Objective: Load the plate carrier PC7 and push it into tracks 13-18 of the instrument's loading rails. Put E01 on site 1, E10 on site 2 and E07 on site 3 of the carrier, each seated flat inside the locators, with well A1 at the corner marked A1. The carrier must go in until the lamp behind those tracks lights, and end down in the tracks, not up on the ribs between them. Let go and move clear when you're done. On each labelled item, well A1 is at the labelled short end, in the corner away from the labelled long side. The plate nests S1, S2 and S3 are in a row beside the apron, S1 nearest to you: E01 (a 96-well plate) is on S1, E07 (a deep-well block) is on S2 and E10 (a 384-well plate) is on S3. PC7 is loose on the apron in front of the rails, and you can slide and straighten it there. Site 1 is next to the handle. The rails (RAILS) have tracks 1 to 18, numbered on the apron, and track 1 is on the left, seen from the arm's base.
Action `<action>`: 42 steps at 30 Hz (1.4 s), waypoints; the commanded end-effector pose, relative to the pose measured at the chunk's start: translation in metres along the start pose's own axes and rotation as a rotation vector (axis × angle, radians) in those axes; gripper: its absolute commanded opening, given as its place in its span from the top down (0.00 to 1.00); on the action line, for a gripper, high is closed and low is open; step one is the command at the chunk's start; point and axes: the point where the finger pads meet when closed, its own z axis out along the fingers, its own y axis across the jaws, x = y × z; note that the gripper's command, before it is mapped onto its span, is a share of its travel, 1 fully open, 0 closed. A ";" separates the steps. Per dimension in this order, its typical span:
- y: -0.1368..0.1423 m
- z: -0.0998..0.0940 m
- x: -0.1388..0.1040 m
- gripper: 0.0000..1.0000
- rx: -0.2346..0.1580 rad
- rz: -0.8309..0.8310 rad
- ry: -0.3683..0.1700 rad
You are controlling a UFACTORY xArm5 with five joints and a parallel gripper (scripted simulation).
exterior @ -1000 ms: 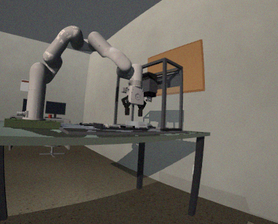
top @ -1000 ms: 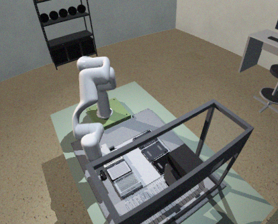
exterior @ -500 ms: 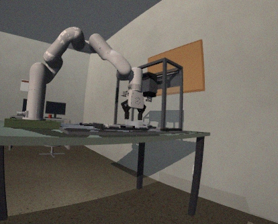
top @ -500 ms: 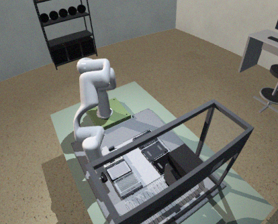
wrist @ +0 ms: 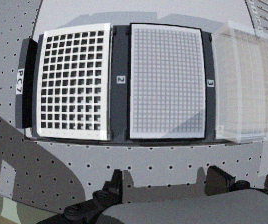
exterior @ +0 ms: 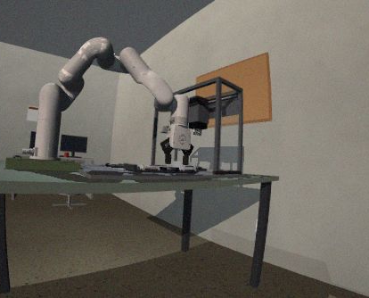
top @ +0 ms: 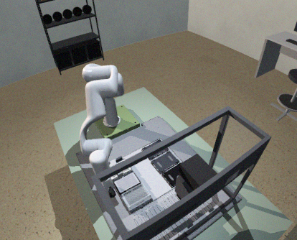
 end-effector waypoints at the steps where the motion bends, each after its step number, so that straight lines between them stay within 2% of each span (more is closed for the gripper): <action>1: 0.002 0.005 -0.001 0.00 -0.012 0.000 0.015; 42: 0.002 0.027 0.000 0.00 -0.012 0.000 0.015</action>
